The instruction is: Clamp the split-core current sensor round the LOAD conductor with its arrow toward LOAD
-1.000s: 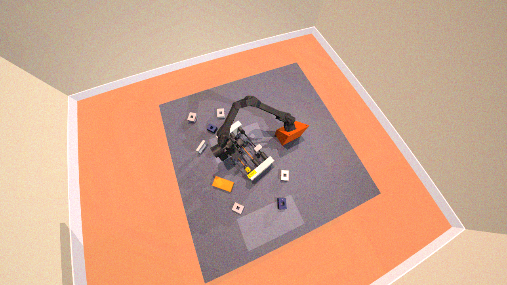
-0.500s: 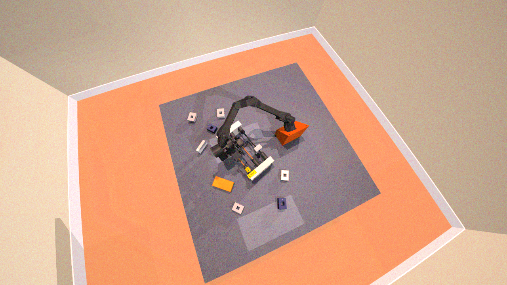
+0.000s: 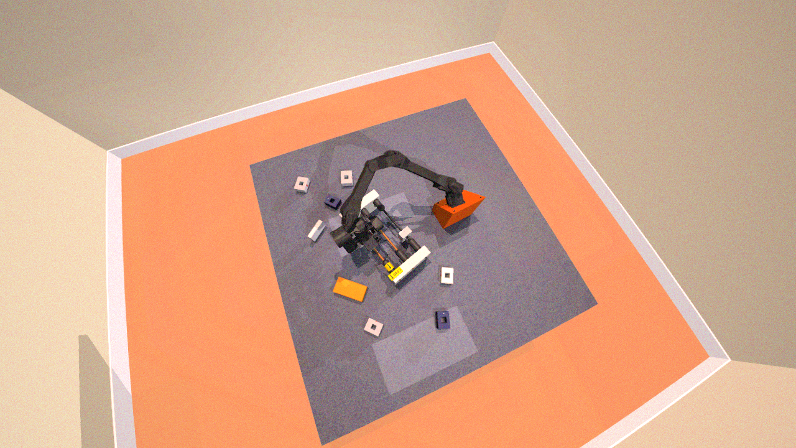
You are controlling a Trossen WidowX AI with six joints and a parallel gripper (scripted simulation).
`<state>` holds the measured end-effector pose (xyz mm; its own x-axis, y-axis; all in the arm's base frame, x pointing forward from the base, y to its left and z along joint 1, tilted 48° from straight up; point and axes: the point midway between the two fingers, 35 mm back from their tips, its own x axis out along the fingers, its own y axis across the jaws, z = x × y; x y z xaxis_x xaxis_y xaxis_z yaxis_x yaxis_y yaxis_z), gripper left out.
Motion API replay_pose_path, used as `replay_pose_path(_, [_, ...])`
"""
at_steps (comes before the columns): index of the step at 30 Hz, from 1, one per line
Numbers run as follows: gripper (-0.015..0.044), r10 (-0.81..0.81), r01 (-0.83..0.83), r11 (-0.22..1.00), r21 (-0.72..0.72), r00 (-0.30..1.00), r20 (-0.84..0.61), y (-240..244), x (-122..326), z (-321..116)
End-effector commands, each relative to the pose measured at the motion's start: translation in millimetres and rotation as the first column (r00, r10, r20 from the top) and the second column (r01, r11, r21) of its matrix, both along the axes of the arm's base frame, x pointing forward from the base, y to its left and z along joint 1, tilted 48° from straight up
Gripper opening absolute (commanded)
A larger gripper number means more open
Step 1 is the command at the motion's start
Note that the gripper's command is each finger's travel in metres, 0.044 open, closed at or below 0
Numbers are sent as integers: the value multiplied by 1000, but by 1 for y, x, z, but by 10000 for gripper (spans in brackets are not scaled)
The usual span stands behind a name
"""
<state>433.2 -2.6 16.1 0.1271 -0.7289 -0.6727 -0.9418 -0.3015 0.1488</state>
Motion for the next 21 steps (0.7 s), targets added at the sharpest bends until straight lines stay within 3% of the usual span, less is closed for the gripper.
replay_pose_path(1, [0,11,-12,1000,3,1000,5,5,-1,4])
replay_pose_path(21, [0,36,-37,999,9,999,19,14,-3,13])
